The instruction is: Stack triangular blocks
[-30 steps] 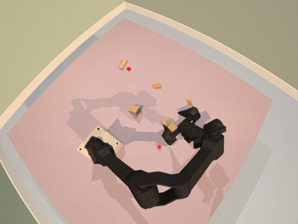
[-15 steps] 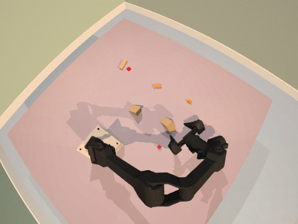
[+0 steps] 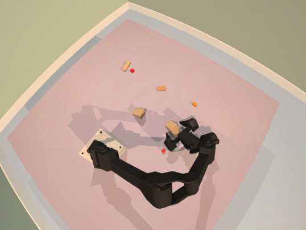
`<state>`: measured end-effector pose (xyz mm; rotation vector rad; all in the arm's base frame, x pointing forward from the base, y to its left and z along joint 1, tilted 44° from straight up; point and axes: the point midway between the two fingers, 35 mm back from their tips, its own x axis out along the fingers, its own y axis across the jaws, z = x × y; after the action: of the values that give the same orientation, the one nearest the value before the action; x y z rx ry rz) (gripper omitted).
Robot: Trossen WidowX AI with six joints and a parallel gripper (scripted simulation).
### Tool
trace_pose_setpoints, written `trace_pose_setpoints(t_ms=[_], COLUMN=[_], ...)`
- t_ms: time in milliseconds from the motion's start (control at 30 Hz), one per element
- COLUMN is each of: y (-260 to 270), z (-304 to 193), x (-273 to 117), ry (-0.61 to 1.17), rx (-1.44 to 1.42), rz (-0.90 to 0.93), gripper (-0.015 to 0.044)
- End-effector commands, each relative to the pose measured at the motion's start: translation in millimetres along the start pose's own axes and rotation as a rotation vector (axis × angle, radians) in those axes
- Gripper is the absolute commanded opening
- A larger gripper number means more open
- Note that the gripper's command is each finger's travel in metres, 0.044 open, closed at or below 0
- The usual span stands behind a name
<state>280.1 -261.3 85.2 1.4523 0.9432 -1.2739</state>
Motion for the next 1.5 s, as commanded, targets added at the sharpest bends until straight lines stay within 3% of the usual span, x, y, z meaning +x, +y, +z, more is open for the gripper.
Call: trace_pose_setpoints(t_ms=[0,133,467,667,833,1467], y=[-0.4,-0.4,0.0,0.0,0.4,1.7], z=[-1.0,-1.0,-0.5,-0.5,-2.6,-66.1], x=[2.6,2.6,1.2,1.2,-1.0,-64.6], ry=[0.002,0.002,0.0,0.0,0.0,0.005], rx=[0.006,0.006,0.0,0.0,0.0,0.001], rz=[0.0,0.0,0.0,0.0,0.0,0.001], gripper=[0.044,0.044,0.0177,0.0137,0.0006,0.0])
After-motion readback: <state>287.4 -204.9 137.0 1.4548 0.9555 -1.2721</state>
